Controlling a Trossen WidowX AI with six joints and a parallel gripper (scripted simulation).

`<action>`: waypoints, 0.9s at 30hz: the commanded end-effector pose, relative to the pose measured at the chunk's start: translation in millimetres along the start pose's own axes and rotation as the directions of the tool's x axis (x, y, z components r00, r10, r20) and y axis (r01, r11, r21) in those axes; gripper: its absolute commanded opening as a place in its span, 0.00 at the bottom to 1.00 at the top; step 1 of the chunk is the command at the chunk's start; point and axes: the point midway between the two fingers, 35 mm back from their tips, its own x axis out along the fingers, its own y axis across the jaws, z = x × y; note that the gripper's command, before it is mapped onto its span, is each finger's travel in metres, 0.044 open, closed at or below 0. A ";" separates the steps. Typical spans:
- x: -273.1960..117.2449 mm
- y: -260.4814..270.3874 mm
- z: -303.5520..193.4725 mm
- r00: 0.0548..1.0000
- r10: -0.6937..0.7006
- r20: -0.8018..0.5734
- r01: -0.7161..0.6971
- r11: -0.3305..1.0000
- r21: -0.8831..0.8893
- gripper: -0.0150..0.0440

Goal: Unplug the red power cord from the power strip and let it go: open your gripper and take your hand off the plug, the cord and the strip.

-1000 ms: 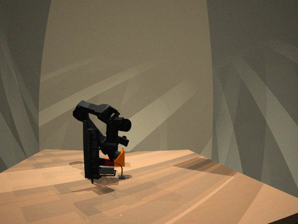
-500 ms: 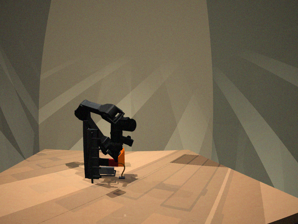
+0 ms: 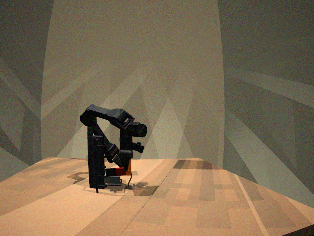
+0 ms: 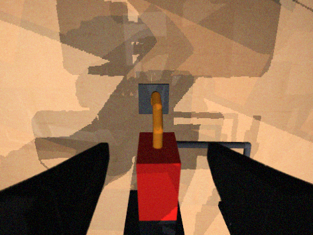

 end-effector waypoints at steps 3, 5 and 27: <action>-2.7 -1.4 12.5 1.000 -0.003 -0.001 0.003 1.000 -0.006 0.97; -6.1 -1.8 28.0 1.000 -0.003 0.001 0.003 1.000 -0.006 1.00; -12.0 0.0 59.7 1.000 -0.003 0.001 0.003 1.000 -0.005 1.00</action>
